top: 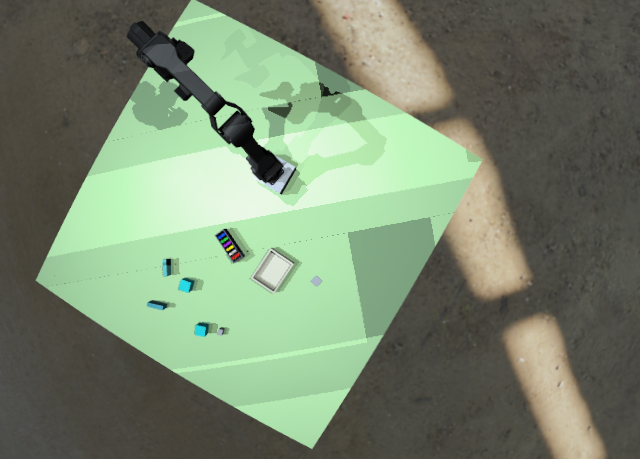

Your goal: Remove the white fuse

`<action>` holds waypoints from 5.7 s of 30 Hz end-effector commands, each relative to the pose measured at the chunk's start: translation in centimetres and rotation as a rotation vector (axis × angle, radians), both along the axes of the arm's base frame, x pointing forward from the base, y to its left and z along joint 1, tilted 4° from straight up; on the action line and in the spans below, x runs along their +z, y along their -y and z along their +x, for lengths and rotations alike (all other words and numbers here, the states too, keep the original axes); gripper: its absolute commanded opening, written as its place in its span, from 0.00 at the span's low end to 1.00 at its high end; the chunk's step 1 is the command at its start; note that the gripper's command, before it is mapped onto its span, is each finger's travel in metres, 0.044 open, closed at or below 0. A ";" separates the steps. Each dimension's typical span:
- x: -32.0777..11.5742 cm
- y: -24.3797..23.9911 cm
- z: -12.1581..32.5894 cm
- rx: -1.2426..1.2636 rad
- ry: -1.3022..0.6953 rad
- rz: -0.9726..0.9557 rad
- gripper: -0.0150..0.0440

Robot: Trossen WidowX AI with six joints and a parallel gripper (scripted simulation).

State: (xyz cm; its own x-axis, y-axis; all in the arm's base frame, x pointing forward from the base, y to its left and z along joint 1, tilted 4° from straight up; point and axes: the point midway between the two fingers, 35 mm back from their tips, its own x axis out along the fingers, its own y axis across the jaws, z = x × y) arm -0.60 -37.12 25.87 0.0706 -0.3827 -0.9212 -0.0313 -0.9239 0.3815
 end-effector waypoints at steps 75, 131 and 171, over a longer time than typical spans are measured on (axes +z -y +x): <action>-23.8 -44.9 31.8 2.850 -0.623 -0.005 0.36; -25.9 -44.9 31.6 2.846 -0.618 -0.001 0.25; -24.1 -45.0 31.7 2.847 -0.620 -0.003 0.25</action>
State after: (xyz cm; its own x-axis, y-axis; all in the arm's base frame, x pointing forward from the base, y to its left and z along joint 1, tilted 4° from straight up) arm 31.03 7.84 1.37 -0.0338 -0.0241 -0.9991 0.2538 0.9667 -0.0319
